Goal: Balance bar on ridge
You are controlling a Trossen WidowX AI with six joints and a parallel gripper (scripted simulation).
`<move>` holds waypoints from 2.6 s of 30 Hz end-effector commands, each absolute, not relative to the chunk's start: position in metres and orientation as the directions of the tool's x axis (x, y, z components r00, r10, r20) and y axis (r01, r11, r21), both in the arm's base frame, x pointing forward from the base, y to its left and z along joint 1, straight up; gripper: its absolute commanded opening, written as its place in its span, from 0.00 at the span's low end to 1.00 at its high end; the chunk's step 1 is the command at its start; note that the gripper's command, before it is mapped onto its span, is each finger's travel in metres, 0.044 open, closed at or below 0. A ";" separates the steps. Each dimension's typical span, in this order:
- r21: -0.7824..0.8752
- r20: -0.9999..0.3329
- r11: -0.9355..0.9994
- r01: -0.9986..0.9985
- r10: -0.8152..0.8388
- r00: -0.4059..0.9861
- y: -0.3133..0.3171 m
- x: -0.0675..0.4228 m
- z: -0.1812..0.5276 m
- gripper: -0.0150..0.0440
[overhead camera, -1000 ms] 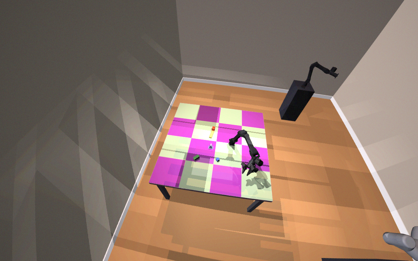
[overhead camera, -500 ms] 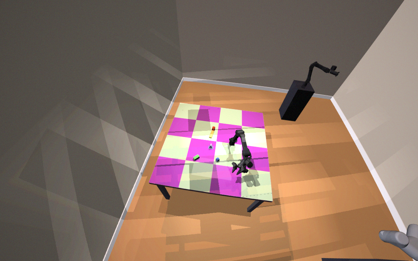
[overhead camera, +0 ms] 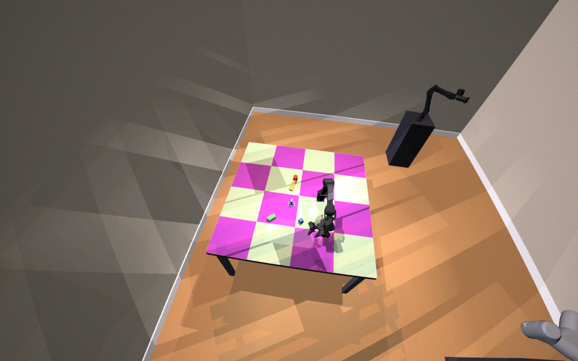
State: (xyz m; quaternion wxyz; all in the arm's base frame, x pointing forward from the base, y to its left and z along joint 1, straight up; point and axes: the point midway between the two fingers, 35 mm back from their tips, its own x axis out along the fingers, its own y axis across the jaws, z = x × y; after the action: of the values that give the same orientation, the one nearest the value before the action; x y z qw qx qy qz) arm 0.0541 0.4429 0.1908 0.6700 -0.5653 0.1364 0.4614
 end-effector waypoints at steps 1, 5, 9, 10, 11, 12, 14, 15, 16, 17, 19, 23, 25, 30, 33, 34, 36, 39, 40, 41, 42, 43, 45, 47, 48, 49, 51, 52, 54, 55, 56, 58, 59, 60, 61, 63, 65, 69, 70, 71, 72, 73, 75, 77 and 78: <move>-0.631 -0.722 -0.080 -0.772 0.425 0.546 0.434 0.079 0.190 0.79; -0.627 -0.734 -0.084 -0.774 0.395 0.552 0.425 0.102 0.191 0.79; -0.623 -0.746 -0.084 -0.777 0.362 0.559 0.415 0.124 0.191 0.79; -0.623 -0.748 -0.082 -0.778 0.353 0.562 0.412 0.130 0.191 0.79; -0.622 -0.751 -0.079 -0.779 0.344 0.564 0.410 0.135 0.190 0.79; -0.621 -0.753 -0.077 -0.780 0.335 0.566 0.407 0.141 0.190 0.79; -0.619 -0.758 -0.072 -0.782 0.316 0.570 0.401 0.152 0.189 0.79; -0.617 -0.761 -0.070 -0.784 0.307 0.572 0.398 0.157 0.189 0.79; -0.616 -0.763 -0.067 -0.785 0.298 0.574 0.395 0.163 0.189 0.79; -0.615 -0.766 -0.065 -0.786 0.288 0.575 0.392 0.168 0.189 0.79; -0.612 -0.771 -0.065 -0.788 0.270 0.577 0.385 0.178 0.188 0.79; -0.604 -0.784 -0.074 -0.793 0.232 0.576 0.370 0.197 0.186 0.79; -0.600 -0.790 -0.079 -0.796 0.213 0.574 0.363 0.206 0.185 0.79; -0.585 -0.807 -0.088 -0.806 0.168 0.567 0.343 0.227 0.182 0.79; -0.574 -0.817 -0.091 -0.814 0.141 0.560 0.331 0.239 0.181 0.79; -0.570 -0.820 -0.092 -0.817 0.132 0.557 0.326 0.243 0.180 0.79; -0.561 -0.826 -0.094 -0.822 0.115 0.551 0.318 0.251 0.179 0.79; -0.548 -0.836 -0.096 -0.831 0.091 0.541 0.305 0.262 0.178 0.79; -0.544 -0.839 -0.097 -0.834 0.083 0.537 0.301 0.265 0.177 0.79; -0.539 -0.842 -0.097 -0.837 0.076 0.534 0.297 0.269 0.177 0.79; -0.534 -0.845 -0.098 -0.840 0.068 0.530 0.292 0.272 0.176 0.79; -0.529 -0.849 -0.099 -0.843 0.061 0.526 0.288 0.275 0.176 0.79; -0.519 -0.855 -0.099 -0.849 0.046 0.517 0.279 0.281 0.175 0.79; -0.509 -0.861 -0.100 -0.855 0.032 0.508 0.270 0.287 0.174 0.79; -0.503 -0.864 -0.100 -0.858 0.026 0.504 0.266 0.289 0.174 0.79; -0.498 -0.866 -0.099 -0.861 0.019 0.499 0.261 0.292 0.173 0.79; -0.487 -0.872 -0.098 -0.868 0.005 0.489 0.252 0.298 0.172 0.79; -0.482 -0.875 -0.098 -0.871 -0.002 0.484 0.247 0.300 0.172 0.79; -0.470 -0.881 -0.096 -0.877 -0.015 0.474 0.237 0.305 0.171 0.79; -0.464 -0.883 -0.095 -0.880 -0.021 0.468 0.232 0.308 0.171 0.79; -0.459 -0.886 -0.094 -0.884 -0.027 0.463 0.228 0.310 0.170 0.79; -0.447 -0.891 -0.091 -0.890 -0.039 0.452 0.218 0.314 0.170 0.79; -0.441 -0.894 -0.090 -0.893 -0.044 0.446 0.213 0.316 0.169 0.79; -0.435 -0.897 -0.088 -0.896 -0.050 0.440 0.208 0.318 0.169 0.79; -0.429 -0.899 -0.087 -0.899 -0.055 0.434 0.203 0.320 0.168 0.79; -0.416 -0.904 -0.083 -0.905 -0.065 0.422 0.193 0.324 0.168 0.79; -0.404 -0.909 -0.079 -0.911 -0.075 0.409 0.183 0.327 0.167 0.79; -0.379 -0.919 -0.070 -0.923 -0.092 0.384 0.163 0.332 0.166 0.79; -0.372 -0.921 -0.068 -0.926 -0.096 0.377 0.158 0.334 0.165 0.79; -0.366 -0.923 -0.066 -0.928 -0.099 0.371 0.153 0.335 0.165 0.79; -0.359 -0.926 -0.063 -0.931 -0.103 0.364 0.148 0.336 0.165 0.79; -0.353 -0.928 -0.060 -0.934 -0.106 0.357 0.143 0.337 0.165 0.79; -0.340 -0.932 -0.055 -0.939 -0.112 0.344 0.133 0.338 0.164 0.79; -0.327 -0.936 -0.049 -0.944 -0.118 0.330 0.123 0.340 0.163 0.79; -0.320 -0.938 -0.046 -0.946 -0.120 0.324 0.118 0.340 0.163 0.79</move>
State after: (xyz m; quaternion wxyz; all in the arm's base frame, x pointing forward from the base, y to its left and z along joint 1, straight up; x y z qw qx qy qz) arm 0.3395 0.1351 0.1649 0.5431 -0.6172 0.4245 0.3794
